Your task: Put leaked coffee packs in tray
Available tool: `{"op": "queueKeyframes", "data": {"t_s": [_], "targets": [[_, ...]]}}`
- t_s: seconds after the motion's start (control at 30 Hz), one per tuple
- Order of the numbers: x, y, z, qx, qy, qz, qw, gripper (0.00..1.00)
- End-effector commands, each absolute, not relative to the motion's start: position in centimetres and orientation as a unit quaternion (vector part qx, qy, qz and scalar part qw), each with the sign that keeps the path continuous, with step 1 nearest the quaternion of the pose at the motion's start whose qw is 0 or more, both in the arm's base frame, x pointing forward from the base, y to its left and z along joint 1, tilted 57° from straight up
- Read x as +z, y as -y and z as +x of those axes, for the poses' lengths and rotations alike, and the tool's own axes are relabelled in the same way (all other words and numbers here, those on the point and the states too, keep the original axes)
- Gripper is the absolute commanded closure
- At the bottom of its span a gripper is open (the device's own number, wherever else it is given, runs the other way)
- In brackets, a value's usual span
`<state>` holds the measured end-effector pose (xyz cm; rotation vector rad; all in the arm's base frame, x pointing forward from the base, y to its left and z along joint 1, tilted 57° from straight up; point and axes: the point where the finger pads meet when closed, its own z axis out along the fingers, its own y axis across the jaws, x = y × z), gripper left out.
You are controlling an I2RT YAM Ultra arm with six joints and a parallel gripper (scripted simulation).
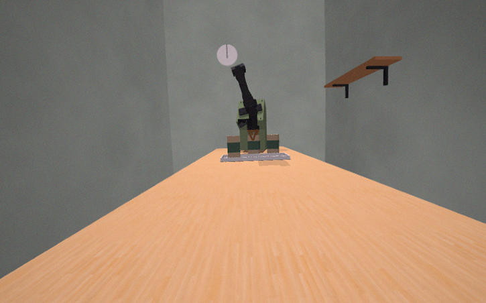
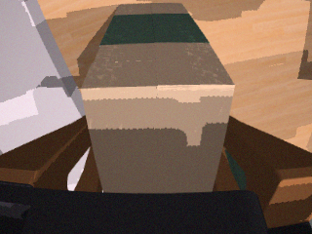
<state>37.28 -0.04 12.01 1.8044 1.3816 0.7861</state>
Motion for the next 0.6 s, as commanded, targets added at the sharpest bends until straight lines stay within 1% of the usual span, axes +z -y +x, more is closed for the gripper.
{"op": "queueKeyframes", "data": {"t_s": [0.0,0.53,0.57], "targets": [[13.3,0.34,37.96,0.313,-0.528,0.697,0.371,0.74],[13.3,0.34,37.96,0.313,-0.528,0.697,0.371,0.74],[13.3,0.34,37.96,0.313,-0.528,0.697,0.371,0.21]]}}
